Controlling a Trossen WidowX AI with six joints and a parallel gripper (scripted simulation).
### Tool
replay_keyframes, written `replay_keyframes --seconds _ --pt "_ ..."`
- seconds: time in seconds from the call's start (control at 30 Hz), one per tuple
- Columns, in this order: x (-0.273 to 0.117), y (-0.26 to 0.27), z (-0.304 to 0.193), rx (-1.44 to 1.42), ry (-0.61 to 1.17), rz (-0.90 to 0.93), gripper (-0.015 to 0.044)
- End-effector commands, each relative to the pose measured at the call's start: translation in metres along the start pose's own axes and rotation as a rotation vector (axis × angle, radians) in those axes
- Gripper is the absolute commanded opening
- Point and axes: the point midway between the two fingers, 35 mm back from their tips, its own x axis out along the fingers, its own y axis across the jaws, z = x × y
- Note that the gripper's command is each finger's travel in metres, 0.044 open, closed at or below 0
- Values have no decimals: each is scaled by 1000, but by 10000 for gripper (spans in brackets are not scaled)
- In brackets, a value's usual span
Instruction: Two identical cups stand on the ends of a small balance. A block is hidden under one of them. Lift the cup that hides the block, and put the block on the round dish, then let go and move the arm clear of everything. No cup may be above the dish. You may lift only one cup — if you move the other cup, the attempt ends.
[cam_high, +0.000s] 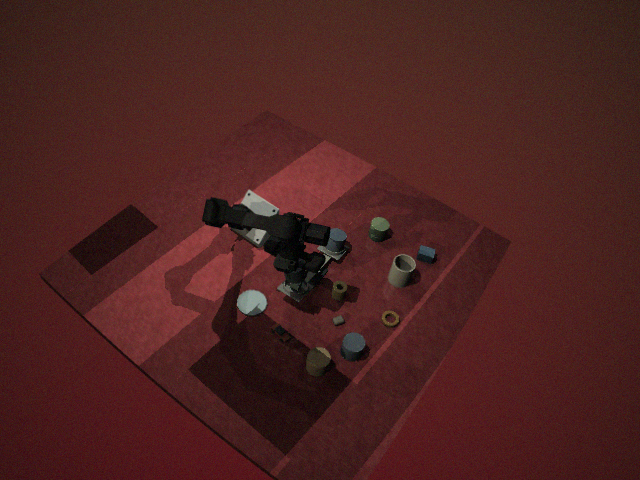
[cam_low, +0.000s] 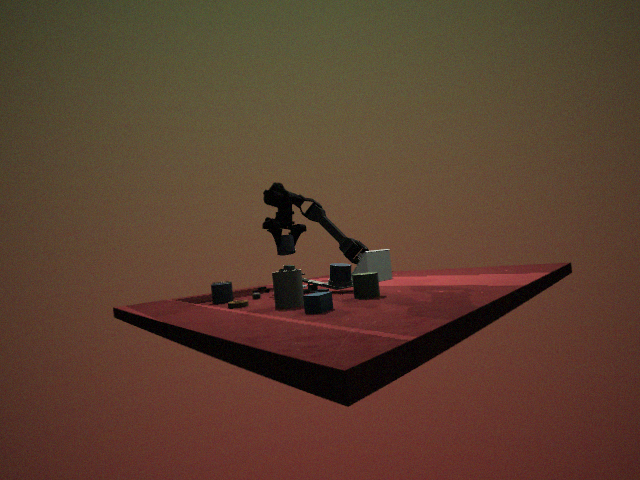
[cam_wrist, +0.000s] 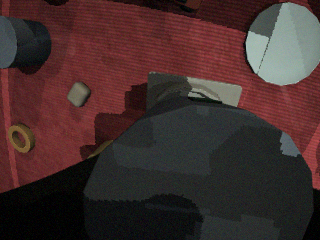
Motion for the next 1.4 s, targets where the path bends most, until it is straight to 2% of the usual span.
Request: replay_keyframes --seconds 0.0,0.17,0.37,0.87,1.37 --pt "0 0 0 -1 0 1 0" --pt "2 -2 4 0 2 -1 0" --pt "15 -26 34 9 17 -18 0" --pt "44 -102 90 31 29 -53 0" --pt "61 -185 113 50 1 -90 0"
